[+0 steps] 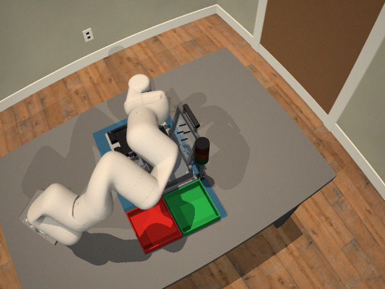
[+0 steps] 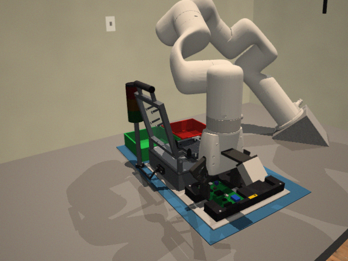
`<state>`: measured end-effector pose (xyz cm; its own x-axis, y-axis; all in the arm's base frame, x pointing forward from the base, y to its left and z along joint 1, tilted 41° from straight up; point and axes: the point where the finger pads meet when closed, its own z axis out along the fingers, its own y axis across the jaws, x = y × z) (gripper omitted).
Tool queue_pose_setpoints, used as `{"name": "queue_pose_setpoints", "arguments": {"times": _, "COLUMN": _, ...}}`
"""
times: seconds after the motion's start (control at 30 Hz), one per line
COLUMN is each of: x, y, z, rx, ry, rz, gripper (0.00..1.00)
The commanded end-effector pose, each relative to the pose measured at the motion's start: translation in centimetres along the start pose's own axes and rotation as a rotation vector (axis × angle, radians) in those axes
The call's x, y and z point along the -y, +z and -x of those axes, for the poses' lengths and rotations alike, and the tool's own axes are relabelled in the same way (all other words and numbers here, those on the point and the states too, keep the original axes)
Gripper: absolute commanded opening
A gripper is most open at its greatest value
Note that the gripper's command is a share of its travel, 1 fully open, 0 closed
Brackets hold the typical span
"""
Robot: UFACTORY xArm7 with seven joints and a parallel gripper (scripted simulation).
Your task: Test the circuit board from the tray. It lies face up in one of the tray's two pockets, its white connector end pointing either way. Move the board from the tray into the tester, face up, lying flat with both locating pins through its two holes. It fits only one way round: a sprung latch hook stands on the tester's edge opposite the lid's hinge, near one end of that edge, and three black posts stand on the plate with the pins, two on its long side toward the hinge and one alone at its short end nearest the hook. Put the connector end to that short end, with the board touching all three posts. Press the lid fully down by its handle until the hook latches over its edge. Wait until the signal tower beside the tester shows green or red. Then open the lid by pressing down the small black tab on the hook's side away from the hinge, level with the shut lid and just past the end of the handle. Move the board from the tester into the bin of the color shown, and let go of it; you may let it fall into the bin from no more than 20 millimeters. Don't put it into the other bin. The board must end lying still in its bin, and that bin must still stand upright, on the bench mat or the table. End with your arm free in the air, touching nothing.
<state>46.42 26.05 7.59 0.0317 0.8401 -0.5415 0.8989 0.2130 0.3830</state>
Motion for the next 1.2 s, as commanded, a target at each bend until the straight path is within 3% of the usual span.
{"name": "queue_pose_setpoints", "arguments": {"times": 0.0, "x": -0.1, "y": -0.1, "z": -0.1, "rx": -0.004, "ry": 0.000, "rz": 0.003, "gripper": 1.00}}
{"name": "queue_pose_setpoints", "arguments": {"times": 0.6, "x": -0.1, "y": 1.2, "z": -0.2, "rx": -0.004, "ry": 0.000, "rz": 0.003, "gripper": 1.00}}
{"name": "queue_pose_setpoints", "arguments": {"times": 1.03, "x": -0.1, "y": 1.3, "z": -0.2, "rx": -0.004, "ry": 0.000, "rz": 0.003, "gripper": 1.00}}
{"name": "queue_pose_setpoints", "arguments": {"times": 1.07, "x": -0.1, "y": 1.3, "z": -0.2, "rx": -0.004, "ry": 0.000, "rz": 0.003, "gripper": 0.95}}
{"name": "queue_pose_setpoints", "arguments": {"times": 1.17, "x": -0.1, "y": 1.3, "z": -0.2, "rx": -0.004, "ry": 0.000, "rz": 0.003, "gripper": 0.95}}
